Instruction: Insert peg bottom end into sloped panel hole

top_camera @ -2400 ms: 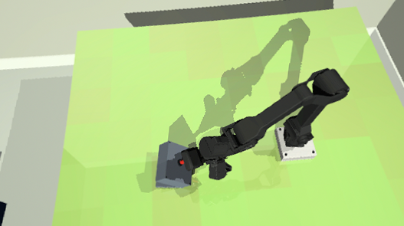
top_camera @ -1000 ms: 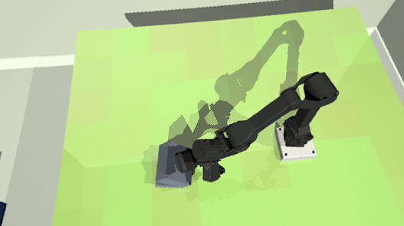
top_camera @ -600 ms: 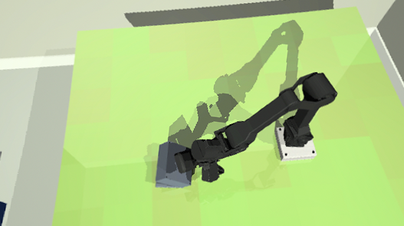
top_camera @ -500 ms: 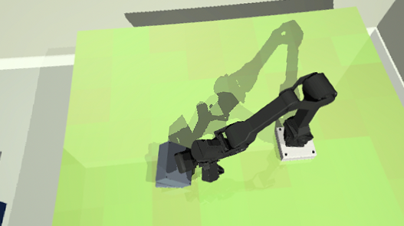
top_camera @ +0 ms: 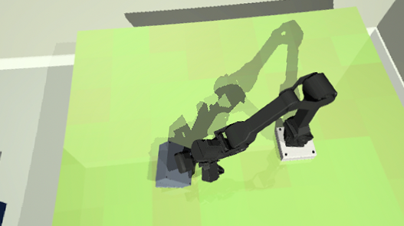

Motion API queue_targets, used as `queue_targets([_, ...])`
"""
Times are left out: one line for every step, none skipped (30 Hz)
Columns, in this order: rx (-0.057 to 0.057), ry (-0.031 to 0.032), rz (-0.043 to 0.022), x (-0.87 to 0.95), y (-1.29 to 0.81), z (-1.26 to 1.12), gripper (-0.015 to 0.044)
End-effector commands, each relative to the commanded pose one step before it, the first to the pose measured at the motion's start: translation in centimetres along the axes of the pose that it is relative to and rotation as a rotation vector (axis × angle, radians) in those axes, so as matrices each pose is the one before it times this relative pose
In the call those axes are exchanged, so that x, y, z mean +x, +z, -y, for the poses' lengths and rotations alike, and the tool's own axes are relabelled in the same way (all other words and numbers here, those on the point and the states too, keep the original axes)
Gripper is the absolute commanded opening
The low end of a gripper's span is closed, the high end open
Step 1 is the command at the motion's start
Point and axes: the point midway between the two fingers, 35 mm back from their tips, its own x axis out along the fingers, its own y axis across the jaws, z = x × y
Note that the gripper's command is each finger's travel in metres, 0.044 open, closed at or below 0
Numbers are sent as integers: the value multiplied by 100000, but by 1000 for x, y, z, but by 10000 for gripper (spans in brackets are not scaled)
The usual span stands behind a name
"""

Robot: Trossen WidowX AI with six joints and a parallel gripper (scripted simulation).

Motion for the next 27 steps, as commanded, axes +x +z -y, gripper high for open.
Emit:
queue_targets([-4, -86, -3, -13, -3, 19, 289])
queue_targets([0, 0, 0, 0, 0, 0, 315])
queue_targets([-2, 0, 3, -22, 1, 3, 341])
queue_targets([-3, 0, 5, -43, 1, 7, 368])
queue_targets([-5, 0, 7, -64, 2, 10, 394])
queue_targets([-6, 0, 10, -84, 2, 13, 420])
queue_targets([-7, -1, 12, -105, 3, 16, 440])
queue_targets([-8, -1, 14, -122, 4, 18, 440])
queue_targets([-9, 0, 15, -130, 4, 18, 440])
queue_targets([-9, 0, 15, -131, 4, 18, 440])
queue_targets([-9, 0, 15, -133, 5, 18, 440])
queue_targets([-9, 0, 15, -134, 5, 18, 440])
queue_targets([-9, 0, 15, -133, 5, 18, 440])
queue_targets([-9, 0, 15, -134, 5, 18, 440])
queue_targets([-9, 0, 15, -135, 5, 18, 440])
queue_targets([-9, 0, 15, -136, 5, 18, 440])
queue_targets([-8, 0, 15, -134, 5, 18, 440])
queue_targets([-8, 0, 15, -134, 5, 18, 440])
queue_targets([-8, 0, 15, -135, 5, 17, 440])
queue_targets([-8, 0, 15, -135, 5, 17, 440])
queue_targets([-9, 0, 15, -136, 5, 17, 440])
queue_targets([-9, 0, 15, -136, 5, 16, 440])
queue_targets([-9, 0, 15, -137, 5, 16, 440])
queue_targets([-9, 0, 15, -137, 6, 16, 440])
queue_targets([-9, 0, 15, -137, 6, 15, 440])
queue_targets([-9, 0, 15, -138, 6, 15, 440])
queue_targets([-9, 0, 15, -138, 6, 14, 440])
